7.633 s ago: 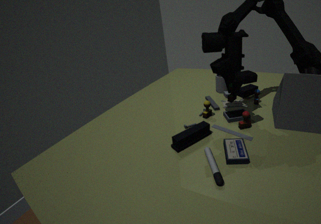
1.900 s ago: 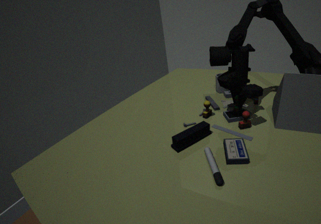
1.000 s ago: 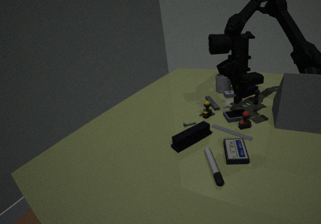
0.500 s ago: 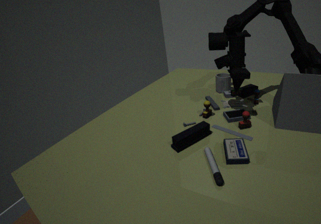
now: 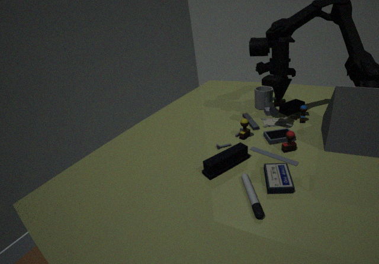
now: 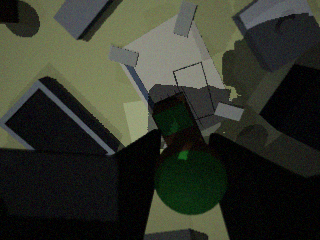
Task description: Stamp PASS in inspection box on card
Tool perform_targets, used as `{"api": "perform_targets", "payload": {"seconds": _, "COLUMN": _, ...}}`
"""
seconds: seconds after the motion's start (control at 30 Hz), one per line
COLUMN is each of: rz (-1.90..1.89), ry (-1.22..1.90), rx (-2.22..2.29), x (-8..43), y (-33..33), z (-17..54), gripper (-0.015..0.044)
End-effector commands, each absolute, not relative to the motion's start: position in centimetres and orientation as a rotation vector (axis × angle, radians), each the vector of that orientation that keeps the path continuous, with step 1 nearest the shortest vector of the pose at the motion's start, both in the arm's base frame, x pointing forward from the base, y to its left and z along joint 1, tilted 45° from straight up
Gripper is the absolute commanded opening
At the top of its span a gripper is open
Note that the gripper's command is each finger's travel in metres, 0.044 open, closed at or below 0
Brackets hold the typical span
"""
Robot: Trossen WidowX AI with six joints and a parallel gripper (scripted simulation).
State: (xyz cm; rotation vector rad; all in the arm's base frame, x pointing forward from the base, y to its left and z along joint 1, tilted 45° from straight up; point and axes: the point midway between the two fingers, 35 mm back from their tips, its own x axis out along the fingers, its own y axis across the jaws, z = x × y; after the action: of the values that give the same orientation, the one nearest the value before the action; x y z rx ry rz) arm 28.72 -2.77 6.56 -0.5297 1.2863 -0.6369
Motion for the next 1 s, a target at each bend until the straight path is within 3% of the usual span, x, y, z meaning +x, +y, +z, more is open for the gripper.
{"api": "perform_targets", "payload": {"seconds": 0.0, "rz": -0.708, "ry": 1.239, "rx": -0.451, "x": 28.9, "y": -3.7, "z": 7.7, "gripper": 0.0000}}
{"api": "perform_targets", "payload": {"seconds": 0.97, "rz": -0.708, "ry": 1.237, "rx": -0.444, "x": 29.3, "y": -4.8, "z": 6.5, "gripper": 0.0000}}
